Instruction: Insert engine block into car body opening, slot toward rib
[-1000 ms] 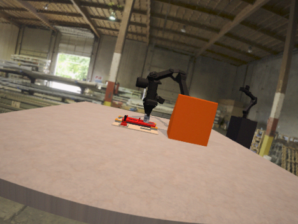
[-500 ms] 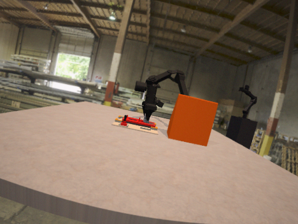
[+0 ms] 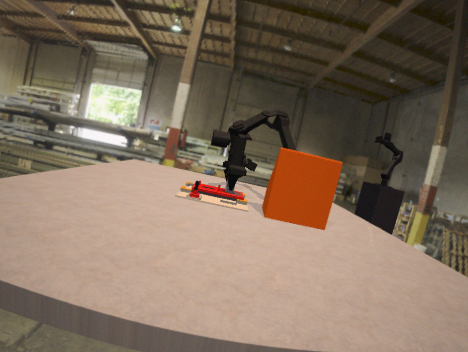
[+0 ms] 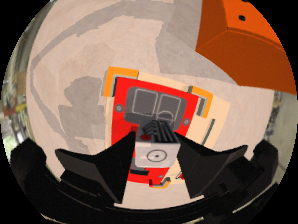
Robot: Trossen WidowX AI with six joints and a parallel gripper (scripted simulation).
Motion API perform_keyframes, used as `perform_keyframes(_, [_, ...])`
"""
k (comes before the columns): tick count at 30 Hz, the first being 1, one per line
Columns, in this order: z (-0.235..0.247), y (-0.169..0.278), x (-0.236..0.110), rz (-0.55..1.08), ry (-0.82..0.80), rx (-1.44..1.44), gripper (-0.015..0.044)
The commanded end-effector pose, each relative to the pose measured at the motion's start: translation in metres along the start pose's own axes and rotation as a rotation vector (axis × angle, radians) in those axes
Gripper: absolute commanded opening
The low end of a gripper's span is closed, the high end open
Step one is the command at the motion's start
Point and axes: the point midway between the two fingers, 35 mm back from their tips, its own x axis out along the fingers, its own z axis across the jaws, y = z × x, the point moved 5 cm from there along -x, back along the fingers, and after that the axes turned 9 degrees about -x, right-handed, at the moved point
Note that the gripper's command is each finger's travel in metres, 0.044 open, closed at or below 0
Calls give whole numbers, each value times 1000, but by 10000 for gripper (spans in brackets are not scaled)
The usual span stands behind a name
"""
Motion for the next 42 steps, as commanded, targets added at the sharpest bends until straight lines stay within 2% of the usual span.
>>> perform_keyframes(1, [0, 0, 0, 0, -3, -6, 145])
perform_keyframes(7, [0, 0, 0, 0, -3, -6, 105])
perform_keyframes(11, [0, 1, -4, 3, -2, -4, 0])
perform_keyframes(42, [2, 8, -98, 36, 24, 23, 0])
